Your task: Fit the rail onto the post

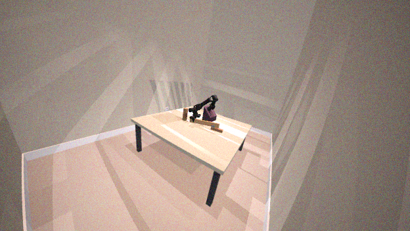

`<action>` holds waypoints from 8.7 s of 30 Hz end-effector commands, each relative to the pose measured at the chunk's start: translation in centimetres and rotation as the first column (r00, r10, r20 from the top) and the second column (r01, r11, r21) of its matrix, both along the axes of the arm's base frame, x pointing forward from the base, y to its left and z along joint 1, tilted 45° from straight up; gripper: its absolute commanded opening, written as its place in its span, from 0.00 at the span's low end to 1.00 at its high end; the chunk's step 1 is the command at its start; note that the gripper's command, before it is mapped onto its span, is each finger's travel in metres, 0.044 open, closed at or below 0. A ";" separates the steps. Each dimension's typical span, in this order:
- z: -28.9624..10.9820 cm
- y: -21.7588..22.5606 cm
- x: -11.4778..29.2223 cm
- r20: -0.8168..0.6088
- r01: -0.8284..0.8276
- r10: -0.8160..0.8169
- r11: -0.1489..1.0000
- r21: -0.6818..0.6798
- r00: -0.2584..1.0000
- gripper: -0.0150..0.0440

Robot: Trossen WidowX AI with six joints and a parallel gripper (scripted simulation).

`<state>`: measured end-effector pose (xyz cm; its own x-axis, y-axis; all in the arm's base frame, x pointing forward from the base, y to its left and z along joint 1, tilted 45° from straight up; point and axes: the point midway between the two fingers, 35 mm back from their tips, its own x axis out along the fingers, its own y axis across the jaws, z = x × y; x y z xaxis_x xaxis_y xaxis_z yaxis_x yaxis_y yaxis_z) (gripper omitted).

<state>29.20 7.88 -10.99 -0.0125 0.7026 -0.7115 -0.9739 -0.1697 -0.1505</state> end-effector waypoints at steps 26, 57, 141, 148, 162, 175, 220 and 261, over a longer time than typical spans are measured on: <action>1.2 -1.0 0.6 0.003 0.000 0.000 1.000 0.002 1.000 0.25; 2.3 -2.1 0.7 0.004 0.000 0.000 1.000 0.002 1.000 0.25; 2.0 -2.8 0.5 0.004 0.000 0.000 1.000 0.001 1.000 0.25; 2.0 -3.0 0.6 0.004 0.000 0.000 1.000 0.001 1.000 0.25; 1.9 -3.3 0.9 0.004 0.000 0.000 1.000 0.001 1.000 0.25; 1.6 -3.5 1.0 0.004 0.000 0.000 1.000 0.000 1.000 0.25; 0.7 -4.4 1.3 0.005 0.000 0.000 1.000 0.000 1.000 0.25; 0.0 -5.2 1.5 0.005 0.000 0.000 1.000 -0.001 1.000 0.25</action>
<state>30.31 3.20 -11.00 -0.0221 0.7055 -0.7084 -0.9735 -0.1764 -0.1453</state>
